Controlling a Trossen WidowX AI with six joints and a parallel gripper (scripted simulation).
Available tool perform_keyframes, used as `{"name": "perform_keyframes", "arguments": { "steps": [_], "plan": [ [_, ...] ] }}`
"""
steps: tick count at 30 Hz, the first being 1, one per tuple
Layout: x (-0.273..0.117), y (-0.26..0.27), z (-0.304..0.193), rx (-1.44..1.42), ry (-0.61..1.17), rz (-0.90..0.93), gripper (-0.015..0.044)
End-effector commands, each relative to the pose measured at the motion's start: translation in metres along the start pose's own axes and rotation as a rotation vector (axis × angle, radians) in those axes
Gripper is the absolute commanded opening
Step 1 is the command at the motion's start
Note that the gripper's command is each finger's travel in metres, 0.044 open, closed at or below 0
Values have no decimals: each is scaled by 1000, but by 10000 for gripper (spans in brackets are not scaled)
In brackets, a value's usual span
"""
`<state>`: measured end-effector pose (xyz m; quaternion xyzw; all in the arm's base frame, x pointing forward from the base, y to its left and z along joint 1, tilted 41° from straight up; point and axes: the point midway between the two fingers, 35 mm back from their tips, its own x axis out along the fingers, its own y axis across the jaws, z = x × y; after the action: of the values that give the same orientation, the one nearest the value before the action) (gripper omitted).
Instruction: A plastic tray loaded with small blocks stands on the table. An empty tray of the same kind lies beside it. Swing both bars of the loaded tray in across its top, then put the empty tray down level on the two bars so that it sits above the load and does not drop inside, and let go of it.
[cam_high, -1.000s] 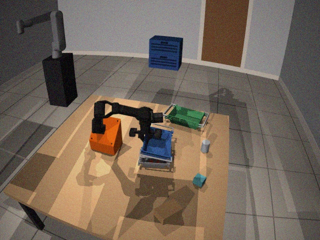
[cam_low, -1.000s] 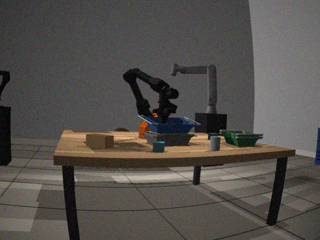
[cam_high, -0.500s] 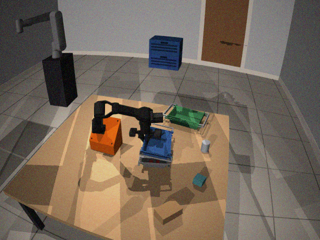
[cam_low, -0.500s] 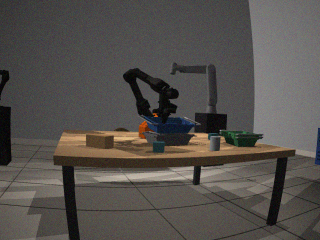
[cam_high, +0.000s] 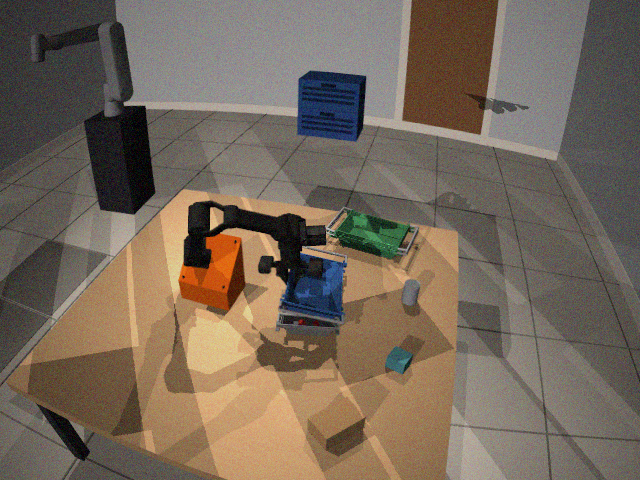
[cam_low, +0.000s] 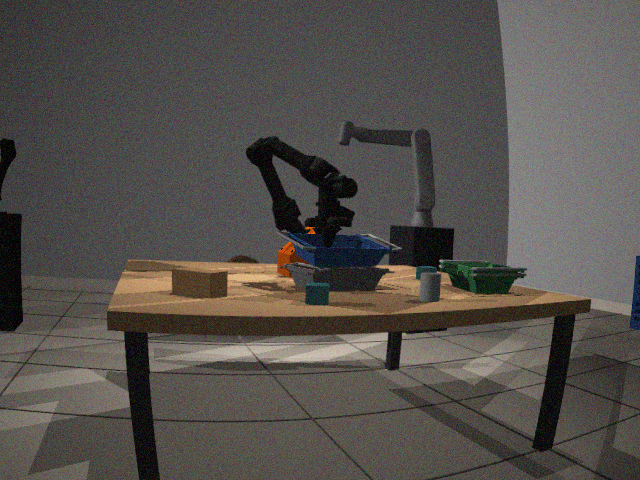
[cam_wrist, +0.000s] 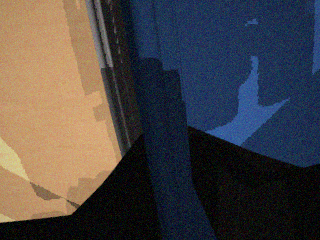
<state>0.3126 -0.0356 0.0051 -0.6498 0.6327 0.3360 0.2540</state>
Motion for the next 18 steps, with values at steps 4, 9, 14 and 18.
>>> {"name": "perform_keyframes", "arguments": {
  "steps": [4,9,14,18],
  "plan": [
    [5,4,0,-5,0,11,0],
    [14,11,0,-14,0,30,0],
    [14,11,0,-14,0,31,0],
    [14,11,0,-14,0,31,0]
  ]
}}
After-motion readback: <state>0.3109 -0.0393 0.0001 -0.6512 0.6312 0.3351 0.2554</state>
